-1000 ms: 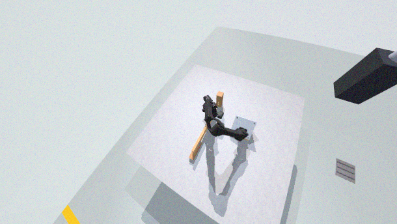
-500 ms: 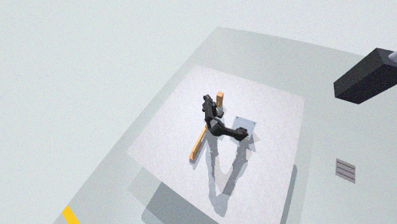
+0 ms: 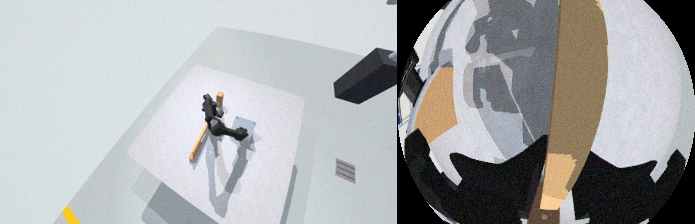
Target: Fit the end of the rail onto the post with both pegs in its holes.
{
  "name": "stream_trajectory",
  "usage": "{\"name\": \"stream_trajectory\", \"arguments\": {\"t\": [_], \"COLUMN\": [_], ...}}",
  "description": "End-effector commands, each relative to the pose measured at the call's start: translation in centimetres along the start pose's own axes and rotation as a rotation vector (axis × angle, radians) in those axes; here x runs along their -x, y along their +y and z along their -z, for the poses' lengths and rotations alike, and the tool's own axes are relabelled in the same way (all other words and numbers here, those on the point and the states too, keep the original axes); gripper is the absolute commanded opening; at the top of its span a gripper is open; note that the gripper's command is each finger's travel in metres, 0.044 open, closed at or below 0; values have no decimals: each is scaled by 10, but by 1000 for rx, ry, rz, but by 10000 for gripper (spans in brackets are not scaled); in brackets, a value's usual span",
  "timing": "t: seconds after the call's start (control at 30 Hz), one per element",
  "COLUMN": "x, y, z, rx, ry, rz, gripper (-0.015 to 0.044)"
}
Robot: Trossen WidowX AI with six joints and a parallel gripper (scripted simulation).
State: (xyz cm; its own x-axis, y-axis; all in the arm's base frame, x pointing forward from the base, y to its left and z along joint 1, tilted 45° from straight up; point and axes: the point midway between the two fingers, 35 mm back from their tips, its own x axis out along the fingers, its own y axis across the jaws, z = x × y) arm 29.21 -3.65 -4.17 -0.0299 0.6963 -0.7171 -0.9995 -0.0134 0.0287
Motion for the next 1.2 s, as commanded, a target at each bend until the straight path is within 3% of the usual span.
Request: {"name": "stream_trajectory", "arguments": {"t": [0.0, 1.17], "x": [6, 9], "y": [-2, -1], "z": [0, 0], "rx": [3, 3], "ry": [3, 3], "rz": [12, 12], "gripper": [0, 0]}}
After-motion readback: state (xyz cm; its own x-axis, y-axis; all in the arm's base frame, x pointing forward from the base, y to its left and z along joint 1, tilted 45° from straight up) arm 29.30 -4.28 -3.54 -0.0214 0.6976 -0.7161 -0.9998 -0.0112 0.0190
